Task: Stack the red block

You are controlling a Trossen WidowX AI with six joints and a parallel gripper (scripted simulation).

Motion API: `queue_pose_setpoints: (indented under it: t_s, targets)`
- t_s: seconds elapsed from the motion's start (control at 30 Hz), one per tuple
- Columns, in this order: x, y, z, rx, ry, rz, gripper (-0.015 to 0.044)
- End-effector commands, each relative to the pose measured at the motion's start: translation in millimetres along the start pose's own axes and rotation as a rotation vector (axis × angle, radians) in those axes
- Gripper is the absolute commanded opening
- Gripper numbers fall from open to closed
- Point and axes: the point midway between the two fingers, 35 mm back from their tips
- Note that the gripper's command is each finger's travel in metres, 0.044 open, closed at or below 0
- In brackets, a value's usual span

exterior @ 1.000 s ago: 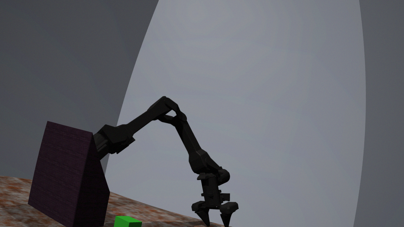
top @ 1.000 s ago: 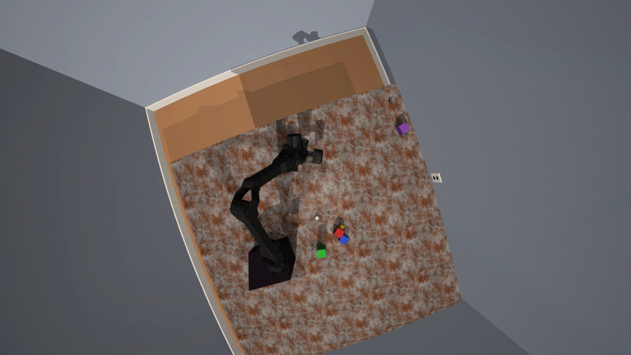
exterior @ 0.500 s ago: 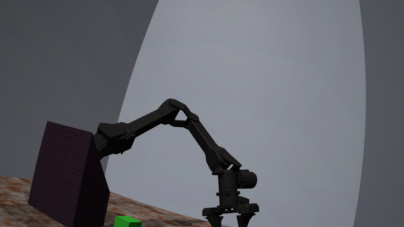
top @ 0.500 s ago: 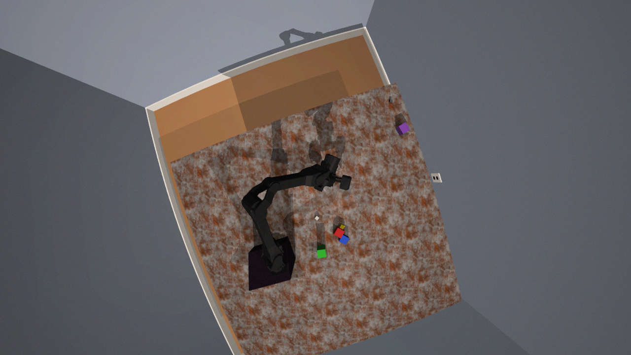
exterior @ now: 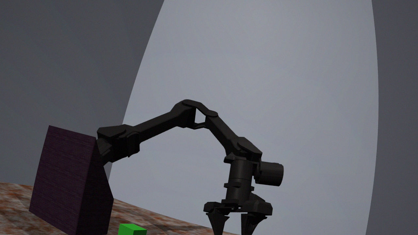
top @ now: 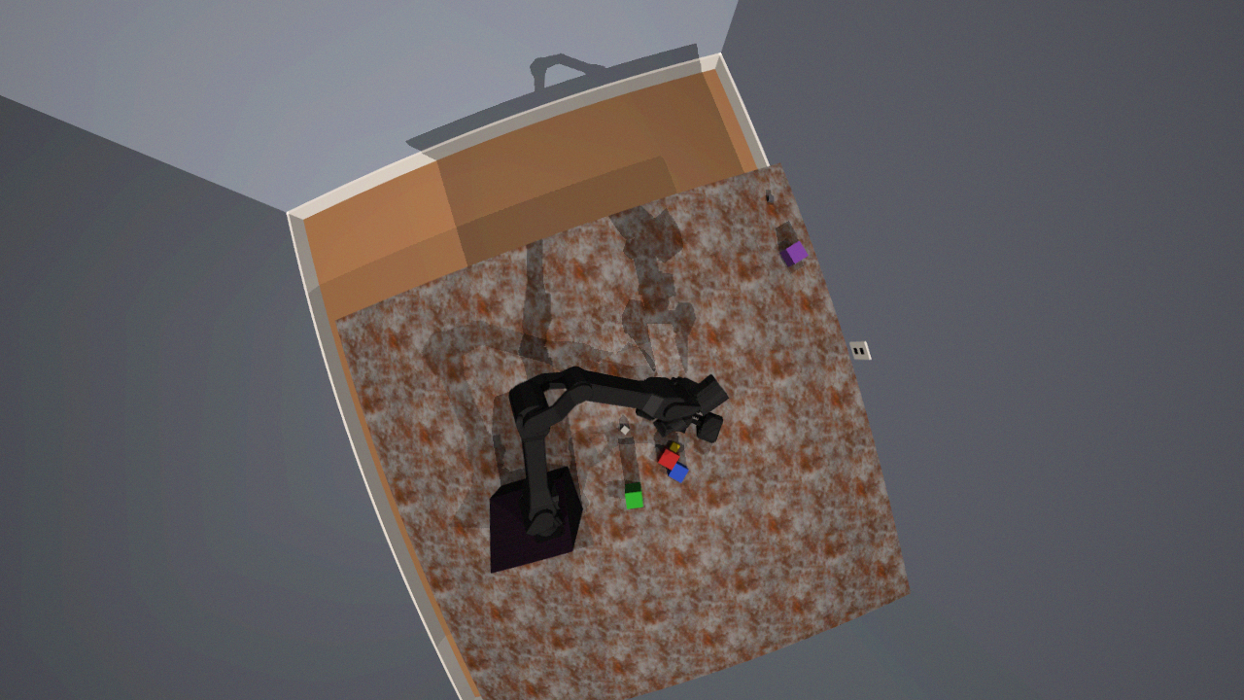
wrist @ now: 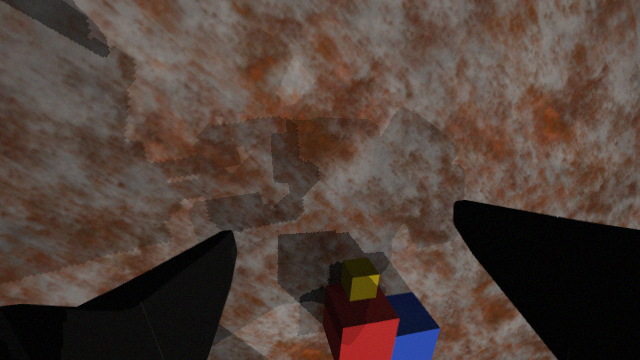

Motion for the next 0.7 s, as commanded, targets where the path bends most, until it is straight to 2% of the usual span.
queue_pose_setpoints:
  t_s: [0.0,0.37,0.67]
  targets:
    - [-43.2,-2.6,-14.5,0.068,0.050,0.022,0.0440]
    - [-121.2,-24.4,-29.0,0.191,0.165,-0.053,0.0440]
    - [-125.1,-27.9,-29.7,0.198,0.173,-0.062,0.0440]
Point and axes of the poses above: the point midway between the two fingers, 35 mm back from their tips, its own y axis out along the fingers, its own z axis across the jaws, x = y × z, and after that the axes turned 1 degree about -y, right-handed
